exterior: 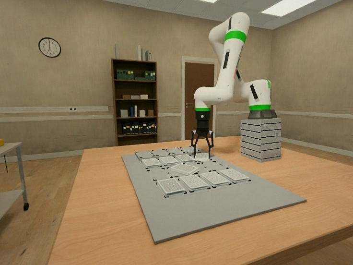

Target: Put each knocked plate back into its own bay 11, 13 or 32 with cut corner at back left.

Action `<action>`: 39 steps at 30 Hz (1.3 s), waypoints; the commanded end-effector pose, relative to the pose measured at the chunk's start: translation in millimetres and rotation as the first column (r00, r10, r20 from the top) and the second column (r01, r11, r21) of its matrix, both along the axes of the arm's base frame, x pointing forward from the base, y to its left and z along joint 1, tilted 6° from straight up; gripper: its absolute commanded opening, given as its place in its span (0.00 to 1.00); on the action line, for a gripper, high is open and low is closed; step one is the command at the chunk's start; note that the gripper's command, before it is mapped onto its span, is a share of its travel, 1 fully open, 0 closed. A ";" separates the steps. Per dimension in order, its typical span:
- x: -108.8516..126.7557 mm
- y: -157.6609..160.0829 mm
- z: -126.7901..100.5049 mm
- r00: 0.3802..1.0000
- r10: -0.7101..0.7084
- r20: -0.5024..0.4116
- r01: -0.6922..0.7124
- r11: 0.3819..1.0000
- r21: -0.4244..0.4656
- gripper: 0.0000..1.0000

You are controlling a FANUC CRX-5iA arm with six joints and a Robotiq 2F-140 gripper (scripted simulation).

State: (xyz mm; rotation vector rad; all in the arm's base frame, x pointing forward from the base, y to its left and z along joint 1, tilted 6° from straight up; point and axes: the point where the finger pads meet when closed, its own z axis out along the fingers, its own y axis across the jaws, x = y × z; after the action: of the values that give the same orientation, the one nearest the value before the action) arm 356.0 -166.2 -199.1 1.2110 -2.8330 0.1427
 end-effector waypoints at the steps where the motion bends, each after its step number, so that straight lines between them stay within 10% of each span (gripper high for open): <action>1: 0.7 -0.1 0.4 1.000 0.000 0.001 0.000 1.000 0.000 0.10; 39: 0.9 0.6 6.0 1.000 0.000 0.001 0.000 1.000 0.000 0.10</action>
State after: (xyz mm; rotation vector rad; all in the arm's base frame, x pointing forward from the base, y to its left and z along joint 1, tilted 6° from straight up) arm 356.1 -165.6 -194.1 1.2110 -2.8330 0.1430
